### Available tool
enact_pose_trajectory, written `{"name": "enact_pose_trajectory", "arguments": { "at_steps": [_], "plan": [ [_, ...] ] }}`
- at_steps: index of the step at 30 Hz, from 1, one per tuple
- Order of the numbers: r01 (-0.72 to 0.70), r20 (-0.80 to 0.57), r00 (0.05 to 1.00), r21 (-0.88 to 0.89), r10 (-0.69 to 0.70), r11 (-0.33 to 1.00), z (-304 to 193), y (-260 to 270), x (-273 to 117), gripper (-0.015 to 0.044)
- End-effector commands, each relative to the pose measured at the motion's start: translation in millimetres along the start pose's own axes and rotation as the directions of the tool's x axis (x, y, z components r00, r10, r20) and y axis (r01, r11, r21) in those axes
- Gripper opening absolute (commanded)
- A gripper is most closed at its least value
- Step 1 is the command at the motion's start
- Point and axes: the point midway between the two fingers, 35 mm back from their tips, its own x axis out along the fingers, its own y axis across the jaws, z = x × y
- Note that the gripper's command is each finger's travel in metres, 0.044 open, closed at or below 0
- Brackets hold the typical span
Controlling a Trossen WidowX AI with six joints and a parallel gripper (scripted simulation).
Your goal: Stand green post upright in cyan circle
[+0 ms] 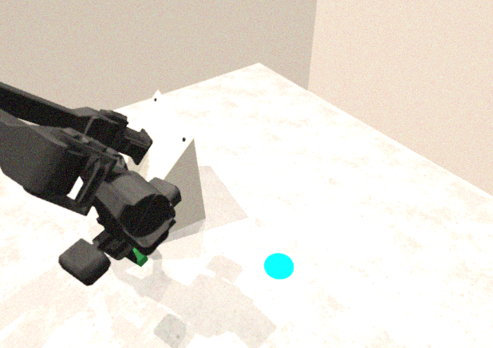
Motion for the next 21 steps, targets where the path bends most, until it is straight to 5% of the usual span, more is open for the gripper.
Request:
{"name": "enact_pose_trajectory", "arguments": {
  "at_steps": [1, 21],
  "plan": [
    [-0.009, 0.008, 1.000, -0.048, 0.009, 0.999, 11, 6, -3, 0.0023],
    [-0.032, 0.016, 0.999, -0.267, 0.038, 0.963, 60, 46, -14, 0.0023]
  ]
}}
